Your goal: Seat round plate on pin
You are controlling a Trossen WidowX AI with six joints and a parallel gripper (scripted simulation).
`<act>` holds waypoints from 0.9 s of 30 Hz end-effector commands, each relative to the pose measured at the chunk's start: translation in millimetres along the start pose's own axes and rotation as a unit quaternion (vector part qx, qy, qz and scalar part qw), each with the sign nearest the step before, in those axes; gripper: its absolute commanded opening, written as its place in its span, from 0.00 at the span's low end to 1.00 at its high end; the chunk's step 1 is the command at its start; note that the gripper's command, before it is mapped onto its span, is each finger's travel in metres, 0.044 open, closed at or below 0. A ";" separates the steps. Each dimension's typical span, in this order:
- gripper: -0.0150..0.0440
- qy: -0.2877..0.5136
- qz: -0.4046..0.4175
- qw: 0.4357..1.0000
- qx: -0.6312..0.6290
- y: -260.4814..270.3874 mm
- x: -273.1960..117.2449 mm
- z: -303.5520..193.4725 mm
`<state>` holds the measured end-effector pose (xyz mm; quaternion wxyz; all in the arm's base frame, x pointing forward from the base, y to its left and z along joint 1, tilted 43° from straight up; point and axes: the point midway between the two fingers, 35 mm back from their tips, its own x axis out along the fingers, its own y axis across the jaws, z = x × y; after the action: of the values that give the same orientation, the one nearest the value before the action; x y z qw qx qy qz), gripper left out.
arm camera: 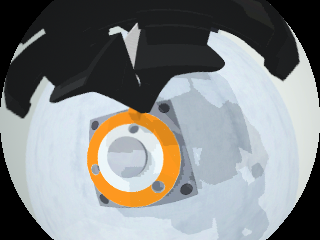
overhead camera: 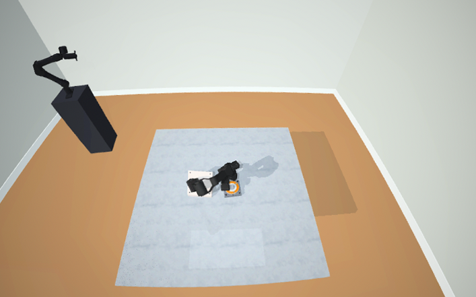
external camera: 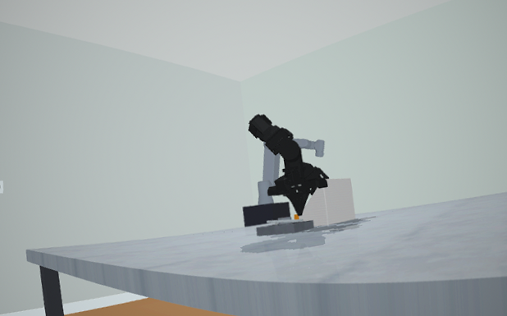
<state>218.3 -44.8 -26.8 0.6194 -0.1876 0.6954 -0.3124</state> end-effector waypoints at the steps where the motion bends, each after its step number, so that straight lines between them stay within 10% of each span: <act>1: 0.25 0.005 -0.005 1.000 -0.003 -5.5 2.2 -2.7; 27: 0.25 0.005 -0.006 1.000 -0.003 -27.6 1.8 -5.0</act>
<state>210.9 -59.6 -13.1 0.6163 -0.1884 0.6987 -0.3107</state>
